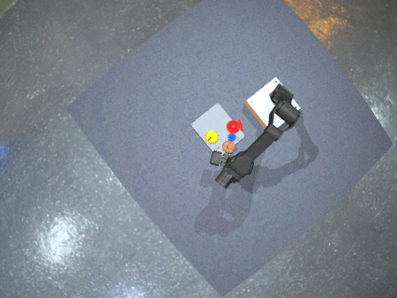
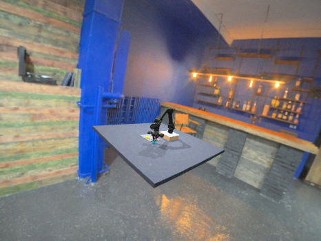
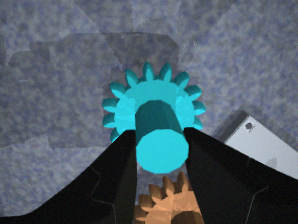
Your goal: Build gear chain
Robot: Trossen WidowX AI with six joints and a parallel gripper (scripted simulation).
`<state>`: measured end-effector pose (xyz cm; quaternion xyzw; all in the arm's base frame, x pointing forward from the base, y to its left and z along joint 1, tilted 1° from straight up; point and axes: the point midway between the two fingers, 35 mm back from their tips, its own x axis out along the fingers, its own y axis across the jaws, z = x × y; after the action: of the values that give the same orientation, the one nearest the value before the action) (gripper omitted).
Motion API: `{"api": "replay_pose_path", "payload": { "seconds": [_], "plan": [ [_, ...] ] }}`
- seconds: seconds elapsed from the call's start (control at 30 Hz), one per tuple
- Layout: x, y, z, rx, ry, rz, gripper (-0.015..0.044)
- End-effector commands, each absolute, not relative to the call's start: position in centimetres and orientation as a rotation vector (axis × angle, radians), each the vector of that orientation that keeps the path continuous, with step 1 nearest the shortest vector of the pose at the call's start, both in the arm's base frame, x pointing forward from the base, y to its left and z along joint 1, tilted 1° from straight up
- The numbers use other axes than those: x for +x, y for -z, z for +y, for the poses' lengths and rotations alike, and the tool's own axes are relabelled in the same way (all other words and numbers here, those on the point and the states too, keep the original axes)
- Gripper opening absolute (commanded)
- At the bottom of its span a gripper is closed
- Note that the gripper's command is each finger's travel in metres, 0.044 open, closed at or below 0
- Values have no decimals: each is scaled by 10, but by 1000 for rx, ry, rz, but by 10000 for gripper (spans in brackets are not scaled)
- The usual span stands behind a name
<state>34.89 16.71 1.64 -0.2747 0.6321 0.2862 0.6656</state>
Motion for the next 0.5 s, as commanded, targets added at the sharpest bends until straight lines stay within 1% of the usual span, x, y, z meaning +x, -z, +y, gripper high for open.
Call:
{"api": "replay_pose_path", "payload": {
  "seconds": [0.0, 0.13, 0.17, 0.47],
  "plan": [
    [349, -16, 167, -616, -643, 1427, 53],
    [349, -16, 167, -616, -643, 1427, 26],
    [349, -16, 167, -616, -643, 1427, 0],
    [352, -34, 169, -616, -643, 1427, 0]
  ]
}}
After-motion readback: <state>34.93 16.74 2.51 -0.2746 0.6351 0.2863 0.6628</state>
